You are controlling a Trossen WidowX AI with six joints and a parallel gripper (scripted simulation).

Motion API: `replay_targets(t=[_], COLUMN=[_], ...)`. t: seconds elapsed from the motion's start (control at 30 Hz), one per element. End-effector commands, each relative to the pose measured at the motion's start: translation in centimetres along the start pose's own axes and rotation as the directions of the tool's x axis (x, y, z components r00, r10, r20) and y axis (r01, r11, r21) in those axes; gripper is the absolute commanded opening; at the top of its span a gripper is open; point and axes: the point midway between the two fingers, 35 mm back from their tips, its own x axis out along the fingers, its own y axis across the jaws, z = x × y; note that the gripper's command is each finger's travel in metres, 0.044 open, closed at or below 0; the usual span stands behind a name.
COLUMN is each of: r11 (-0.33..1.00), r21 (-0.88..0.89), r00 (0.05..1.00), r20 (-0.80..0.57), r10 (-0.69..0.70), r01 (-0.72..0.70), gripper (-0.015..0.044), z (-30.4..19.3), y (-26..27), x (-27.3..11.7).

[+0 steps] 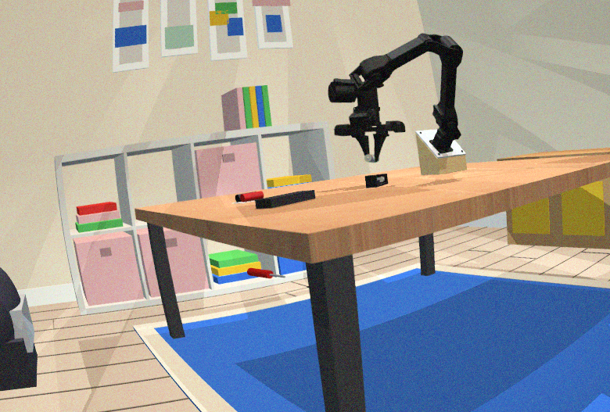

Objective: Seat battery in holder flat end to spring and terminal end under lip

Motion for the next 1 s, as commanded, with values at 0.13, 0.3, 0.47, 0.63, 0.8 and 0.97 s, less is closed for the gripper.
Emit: replay_targets(t=[0.13, 0.3, 0.47, 0.63, 0.8, 0.97], r11=[1.000, 1.000, 1.000, 1.000, 1.000, 1.000], r21=[0.009, 0.011, 0.012, 0.014, 0.019, 0.022], r00=[0.995, 0.987, 0.981, 0.979, 0.972, 0.965], r20=[0.102, 0.158, 0.194, 0.205, 0.234, 0.263], r10=[-0.006, -0.007, -0.008, -0.010, -0.015, -0.019], r01=[0.005, 0.006, 0.006, 0.008, 0.011, 0.014], gripper=[0.0065, 0.0065, 0.0065, 0.0065, 0.0065, 0.0065], z=[0.2, 0.2, 0.2, 0.2, 0.1, 0.0], y=[0.1, 0.3, 0.6, 0.5, 0.4, 0.3], x=[1.5, 2.3, 2.8, 2.9, 3.2, 3.4])
